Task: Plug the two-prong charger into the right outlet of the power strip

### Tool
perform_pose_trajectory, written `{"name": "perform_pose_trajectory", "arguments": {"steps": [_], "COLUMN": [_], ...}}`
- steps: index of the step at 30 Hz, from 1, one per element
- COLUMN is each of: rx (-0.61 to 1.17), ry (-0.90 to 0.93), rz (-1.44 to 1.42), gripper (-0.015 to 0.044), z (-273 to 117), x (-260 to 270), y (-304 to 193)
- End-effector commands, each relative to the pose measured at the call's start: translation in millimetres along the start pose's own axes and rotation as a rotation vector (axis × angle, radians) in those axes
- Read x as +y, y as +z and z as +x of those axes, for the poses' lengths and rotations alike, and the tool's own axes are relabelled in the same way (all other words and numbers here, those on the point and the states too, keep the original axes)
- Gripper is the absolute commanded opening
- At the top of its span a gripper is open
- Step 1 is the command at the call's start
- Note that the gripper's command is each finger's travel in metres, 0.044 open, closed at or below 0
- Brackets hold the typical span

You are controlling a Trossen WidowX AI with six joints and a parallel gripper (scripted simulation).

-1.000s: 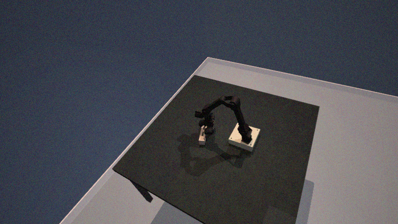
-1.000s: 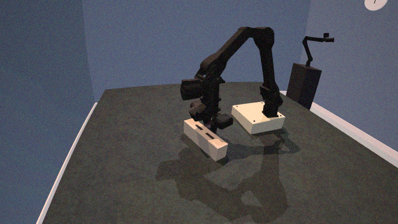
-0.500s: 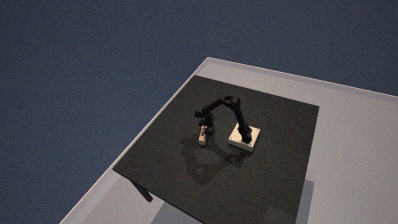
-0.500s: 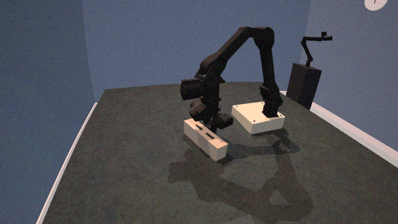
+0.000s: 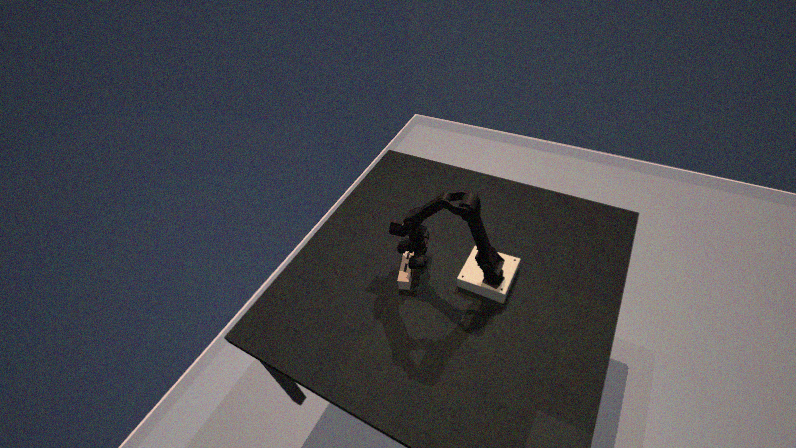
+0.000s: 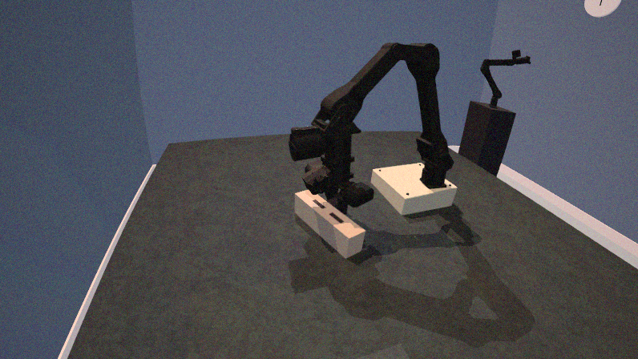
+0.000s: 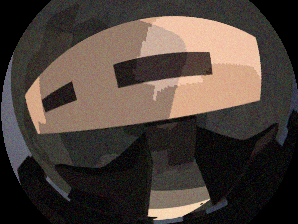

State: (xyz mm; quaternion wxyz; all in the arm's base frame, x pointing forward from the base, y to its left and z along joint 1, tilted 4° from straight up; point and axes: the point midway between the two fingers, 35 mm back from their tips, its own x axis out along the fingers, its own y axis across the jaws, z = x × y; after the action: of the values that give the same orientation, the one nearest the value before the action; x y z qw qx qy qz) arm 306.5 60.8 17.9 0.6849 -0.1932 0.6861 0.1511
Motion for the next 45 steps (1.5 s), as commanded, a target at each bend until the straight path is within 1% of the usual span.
{"name": "perform_pose_trajectory", "arguments": {"steps": [1, 45], "rx": [-0.012, -0.013], "ry": [-0.003, -0.003], "rz": [0.006, 0.006], "gripper": [0.0000, 0.0000], "z": [-0.9, -7.3], "x": [-0.8, -1.0], "y": [3.7, 20.1]}}
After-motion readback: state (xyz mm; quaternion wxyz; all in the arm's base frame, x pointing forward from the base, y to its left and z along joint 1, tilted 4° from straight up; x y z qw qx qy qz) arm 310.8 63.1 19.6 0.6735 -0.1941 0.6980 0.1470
